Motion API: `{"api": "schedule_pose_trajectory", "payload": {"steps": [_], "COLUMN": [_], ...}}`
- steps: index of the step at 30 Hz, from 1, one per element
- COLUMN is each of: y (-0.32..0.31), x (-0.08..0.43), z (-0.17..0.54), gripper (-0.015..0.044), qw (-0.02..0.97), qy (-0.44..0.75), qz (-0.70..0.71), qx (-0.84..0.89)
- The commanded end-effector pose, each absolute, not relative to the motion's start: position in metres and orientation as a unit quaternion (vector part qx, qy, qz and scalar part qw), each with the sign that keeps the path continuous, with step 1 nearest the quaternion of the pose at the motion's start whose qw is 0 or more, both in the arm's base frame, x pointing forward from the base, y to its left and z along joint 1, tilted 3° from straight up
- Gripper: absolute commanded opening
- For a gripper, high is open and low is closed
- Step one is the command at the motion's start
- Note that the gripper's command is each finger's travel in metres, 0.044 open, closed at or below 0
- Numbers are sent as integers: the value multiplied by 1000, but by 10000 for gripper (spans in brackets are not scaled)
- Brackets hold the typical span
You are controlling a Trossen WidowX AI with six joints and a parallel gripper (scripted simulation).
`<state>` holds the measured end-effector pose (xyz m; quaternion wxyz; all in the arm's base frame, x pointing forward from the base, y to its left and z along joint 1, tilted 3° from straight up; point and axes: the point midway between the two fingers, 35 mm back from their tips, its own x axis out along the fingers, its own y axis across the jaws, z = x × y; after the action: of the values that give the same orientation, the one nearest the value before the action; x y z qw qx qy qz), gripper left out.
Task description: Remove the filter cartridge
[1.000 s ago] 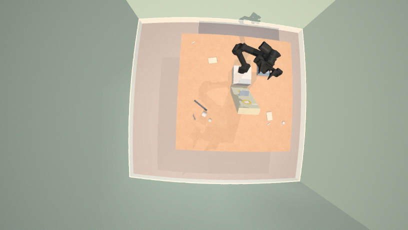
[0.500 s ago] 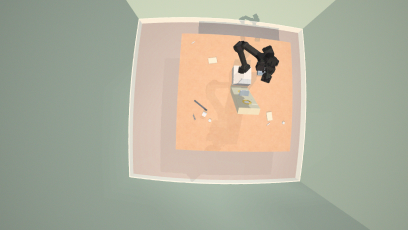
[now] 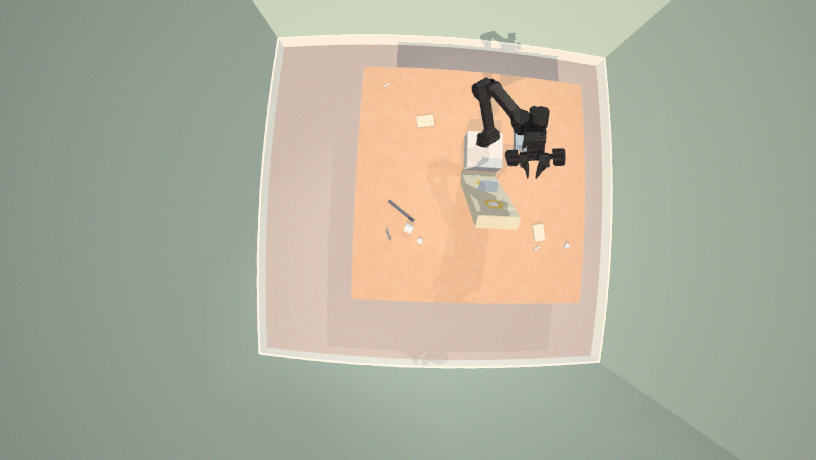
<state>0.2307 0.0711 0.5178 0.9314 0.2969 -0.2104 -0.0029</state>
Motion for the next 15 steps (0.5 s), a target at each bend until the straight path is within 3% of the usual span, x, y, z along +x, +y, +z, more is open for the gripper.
{"api": "schedule_pose_trajectory", "payload": {"steps": [1,15], "y": [78,71], "x": [263,276], "z": [448,373], "gripper": [108,108], "qw": [982,847], "qy": [-100,11], "qz": [-17,53], "qx": [-157,-529]}}
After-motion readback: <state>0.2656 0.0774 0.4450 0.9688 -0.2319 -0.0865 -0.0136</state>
